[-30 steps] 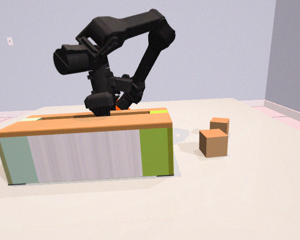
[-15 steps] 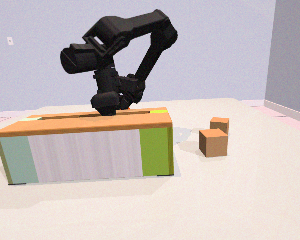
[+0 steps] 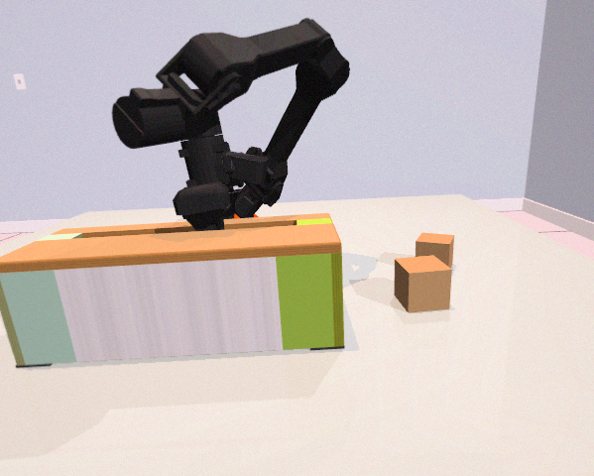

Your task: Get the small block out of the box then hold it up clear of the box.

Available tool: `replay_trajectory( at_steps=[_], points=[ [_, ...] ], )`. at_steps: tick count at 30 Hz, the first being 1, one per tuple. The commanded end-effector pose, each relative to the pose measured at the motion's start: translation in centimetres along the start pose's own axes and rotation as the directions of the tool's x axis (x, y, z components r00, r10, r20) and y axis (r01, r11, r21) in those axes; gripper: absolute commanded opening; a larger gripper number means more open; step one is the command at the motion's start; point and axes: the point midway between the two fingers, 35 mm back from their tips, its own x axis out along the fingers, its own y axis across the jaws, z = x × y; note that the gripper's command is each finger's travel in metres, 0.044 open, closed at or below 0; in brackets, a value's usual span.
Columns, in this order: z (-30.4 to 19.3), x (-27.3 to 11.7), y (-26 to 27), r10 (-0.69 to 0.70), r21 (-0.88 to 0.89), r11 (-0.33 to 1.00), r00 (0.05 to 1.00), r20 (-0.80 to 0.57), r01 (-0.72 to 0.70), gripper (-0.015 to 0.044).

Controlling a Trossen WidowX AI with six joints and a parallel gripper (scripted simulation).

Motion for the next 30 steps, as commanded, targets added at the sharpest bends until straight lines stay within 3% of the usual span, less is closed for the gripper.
replay_trajectory(
  at_steps=[1, 30],
  points=[
    [0.4, 0.0, 0.0, 0.0, -0.001, 1.0, 1.0, 0.001, 0.0, 0.04],
    [4.0, 0.4, 0.0, 0.0, -0.001, 1.0, 1.0, 0.003, 0.0, 0.04]
  ],
)
